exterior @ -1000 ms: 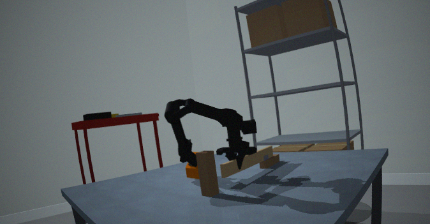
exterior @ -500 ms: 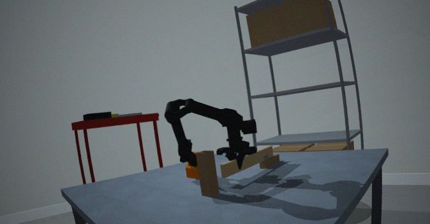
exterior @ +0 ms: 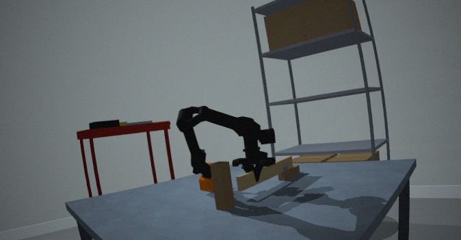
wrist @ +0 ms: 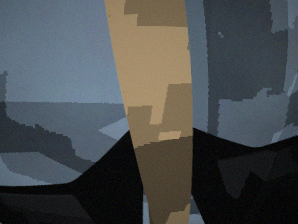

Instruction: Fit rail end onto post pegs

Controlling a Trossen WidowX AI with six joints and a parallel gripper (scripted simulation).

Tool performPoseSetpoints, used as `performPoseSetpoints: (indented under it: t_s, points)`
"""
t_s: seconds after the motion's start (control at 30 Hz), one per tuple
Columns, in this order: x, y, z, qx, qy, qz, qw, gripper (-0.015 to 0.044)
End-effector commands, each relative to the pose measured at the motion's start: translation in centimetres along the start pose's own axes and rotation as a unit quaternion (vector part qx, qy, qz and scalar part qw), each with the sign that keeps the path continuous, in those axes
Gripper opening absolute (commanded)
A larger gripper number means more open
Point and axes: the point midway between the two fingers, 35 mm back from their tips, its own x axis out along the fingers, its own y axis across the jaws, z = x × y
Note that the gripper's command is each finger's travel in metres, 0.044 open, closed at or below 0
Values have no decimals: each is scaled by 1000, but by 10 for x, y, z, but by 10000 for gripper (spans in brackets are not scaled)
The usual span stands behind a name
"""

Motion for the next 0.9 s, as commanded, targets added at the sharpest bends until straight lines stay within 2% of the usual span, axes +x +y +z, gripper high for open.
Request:
performPoseSetpoints:
  t_s: [0.0, 0.87]
  points:
    - [-1, -1, -1, -1, -1, -3, 1000, 0]
    - [-4, -1, 3, -1, -1, -3, 1000, 0]
